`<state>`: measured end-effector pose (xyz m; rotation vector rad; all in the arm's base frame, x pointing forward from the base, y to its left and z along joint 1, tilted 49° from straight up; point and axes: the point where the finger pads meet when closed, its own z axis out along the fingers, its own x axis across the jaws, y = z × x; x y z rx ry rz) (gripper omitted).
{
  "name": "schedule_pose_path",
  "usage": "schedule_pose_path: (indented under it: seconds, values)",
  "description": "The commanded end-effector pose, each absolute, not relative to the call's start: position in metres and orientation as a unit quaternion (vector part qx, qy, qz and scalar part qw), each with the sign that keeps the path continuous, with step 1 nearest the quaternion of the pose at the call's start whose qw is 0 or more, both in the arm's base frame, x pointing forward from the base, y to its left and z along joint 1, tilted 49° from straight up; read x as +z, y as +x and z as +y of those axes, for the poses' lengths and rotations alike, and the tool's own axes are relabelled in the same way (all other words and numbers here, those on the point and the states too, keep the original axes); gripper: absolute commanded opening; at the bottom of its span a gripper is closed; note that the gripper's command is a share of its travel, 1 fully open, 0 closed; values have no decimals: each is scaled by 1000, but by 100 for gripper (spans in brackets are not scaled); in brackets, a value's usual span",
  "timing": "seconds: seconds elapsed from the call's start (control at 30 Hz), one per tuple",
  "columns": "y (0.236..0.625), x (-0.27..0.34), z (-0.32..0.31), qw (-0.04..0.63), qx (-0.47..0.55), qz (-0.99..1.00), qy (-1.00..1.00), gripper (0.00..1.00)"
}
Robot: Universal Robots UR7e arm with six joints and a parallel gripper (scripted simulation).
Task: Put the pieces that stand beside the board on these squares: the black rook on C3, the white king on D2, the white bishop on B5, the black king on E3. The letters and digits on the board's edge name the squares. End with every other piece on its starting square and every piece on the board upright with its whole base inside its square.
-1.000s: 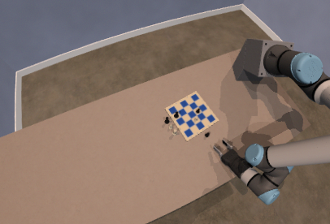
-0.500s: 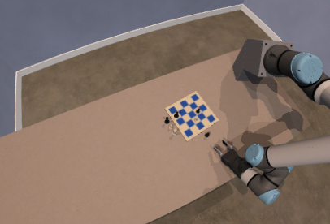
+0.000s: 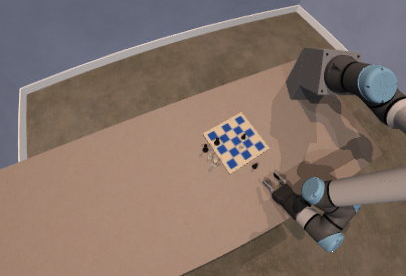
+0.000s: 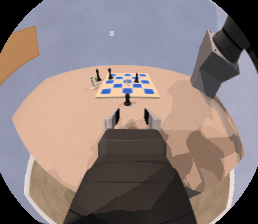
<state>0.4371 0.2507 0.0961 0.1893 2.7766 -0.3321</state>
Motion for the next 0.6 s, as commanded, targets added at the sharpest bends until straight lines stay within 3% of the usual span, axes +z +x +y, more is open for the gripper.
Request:
schedule_pose_path:
  seconds: [0.0, 0.57]
  values:
    - [437, 97, 251, 169, -117, 976, 67, 100]
    - [434, 104, 243, 169, -117, 976, 67, 100]
